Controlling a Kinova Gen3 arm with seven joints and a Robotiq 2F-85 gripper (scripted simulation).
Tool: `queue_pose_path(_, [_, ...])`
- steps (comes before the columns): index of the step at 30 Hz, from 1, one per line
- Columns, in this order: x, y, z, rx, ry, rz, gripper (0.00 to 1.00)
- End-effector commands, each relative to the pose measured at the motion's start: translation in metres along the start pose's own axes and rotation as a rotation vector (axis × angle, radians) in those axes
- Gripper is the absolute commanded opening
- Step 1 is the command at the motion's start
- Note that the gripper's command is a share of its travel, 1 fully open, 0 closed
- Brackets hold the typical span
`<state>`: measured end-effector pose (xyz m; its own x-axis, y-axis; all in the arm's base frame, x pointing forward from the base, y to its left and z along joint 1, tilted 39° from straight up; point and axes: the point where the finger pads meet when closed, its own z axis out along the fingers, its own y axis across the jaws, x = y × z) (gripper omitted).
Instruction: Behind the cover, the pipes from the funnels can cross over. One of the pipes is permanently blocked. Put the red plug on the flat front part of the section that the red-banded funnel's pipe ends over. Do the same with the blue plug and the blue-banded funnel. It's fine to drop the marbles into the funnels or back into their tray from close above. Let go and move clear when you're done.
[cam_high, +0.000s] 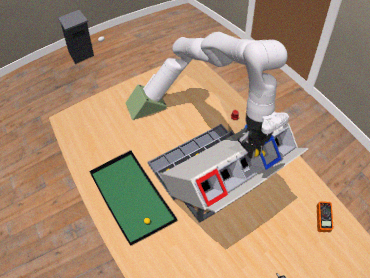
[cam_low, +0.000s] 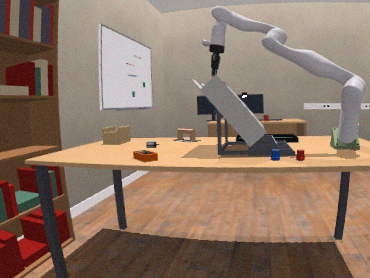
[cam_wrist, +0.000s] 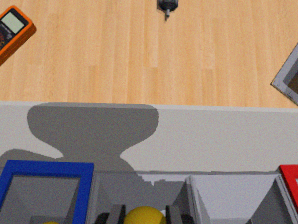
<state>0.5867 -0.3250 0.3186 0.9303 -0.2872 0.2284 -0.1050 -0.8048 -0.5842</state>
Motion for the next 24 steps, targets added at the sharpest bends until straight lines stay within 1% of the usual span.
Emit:
queue_pose_path(1, [0.001, 0.000, -0.002, 0.047, -0.164, 0.002, 0.00])
queue_pose_path(16, [0.001, 0.000, -0.002, 0.047, -0.164, 0.002, 0.00])
queue_pose_path(17, [-0.004, -0.002, 0.028, 0.047, -0.165, 0.000, 0.00])
queue_pose_path(24, [-0.004, -0.002, 0.028, 0.047, -0.165, 0.000, 0.00])
